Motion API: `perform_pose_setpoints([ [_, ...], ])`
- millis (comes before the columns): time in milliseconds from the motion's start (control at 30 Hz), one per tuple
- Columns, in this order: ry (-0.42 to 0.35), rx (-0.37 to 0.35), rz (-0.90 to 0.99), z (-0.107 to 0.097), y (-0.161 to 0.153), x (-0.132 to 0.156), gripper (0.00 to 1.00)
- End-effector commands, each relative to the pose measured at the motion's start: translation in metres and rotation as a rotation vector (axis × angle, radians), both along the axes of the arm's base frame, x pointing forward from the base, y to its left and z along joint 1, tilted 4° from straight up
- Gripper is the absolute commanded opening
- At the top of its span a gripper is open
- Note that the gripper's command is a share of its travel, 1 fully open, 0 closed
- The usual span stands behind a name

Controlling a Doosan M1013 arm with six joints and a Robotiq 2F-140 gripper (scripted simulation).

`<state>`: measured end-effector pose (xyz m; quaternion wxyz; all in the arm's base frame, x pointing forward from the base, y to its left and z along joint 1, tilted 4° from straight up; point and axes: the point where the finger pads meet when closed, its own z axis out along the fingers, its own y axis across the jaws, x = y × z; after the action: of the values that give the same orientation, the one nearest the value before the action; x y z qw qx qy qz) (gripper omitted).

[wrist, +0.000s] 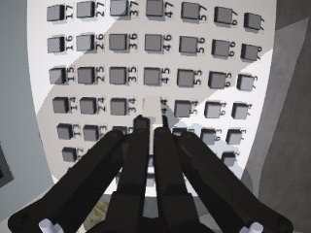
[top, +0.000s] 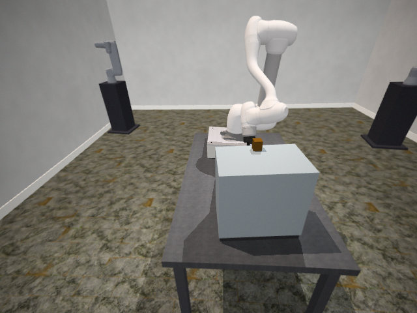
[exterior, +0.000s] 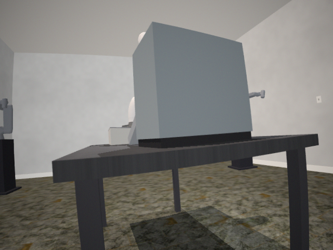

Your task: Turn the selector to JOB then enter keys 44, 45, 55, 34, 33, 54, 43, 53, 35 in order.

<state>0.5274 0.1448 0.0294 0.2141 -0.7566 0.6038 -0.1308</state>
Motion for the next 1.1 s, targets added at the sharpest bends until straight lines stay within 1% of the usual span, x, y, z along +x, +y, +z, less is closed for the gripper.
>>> perform_pose_setpoints([
  [0, 0.000, 0.001, -0.004, -0.001, 0.001, 0.002, 0.00],
  [700, 0.000, 0.001, -0.004, -0.001, 0.001, 0.002, 0.00],
  [1067, 0.000, 0.001, -0.004, 0.009, -0.001, -0.003, 0.00],
])
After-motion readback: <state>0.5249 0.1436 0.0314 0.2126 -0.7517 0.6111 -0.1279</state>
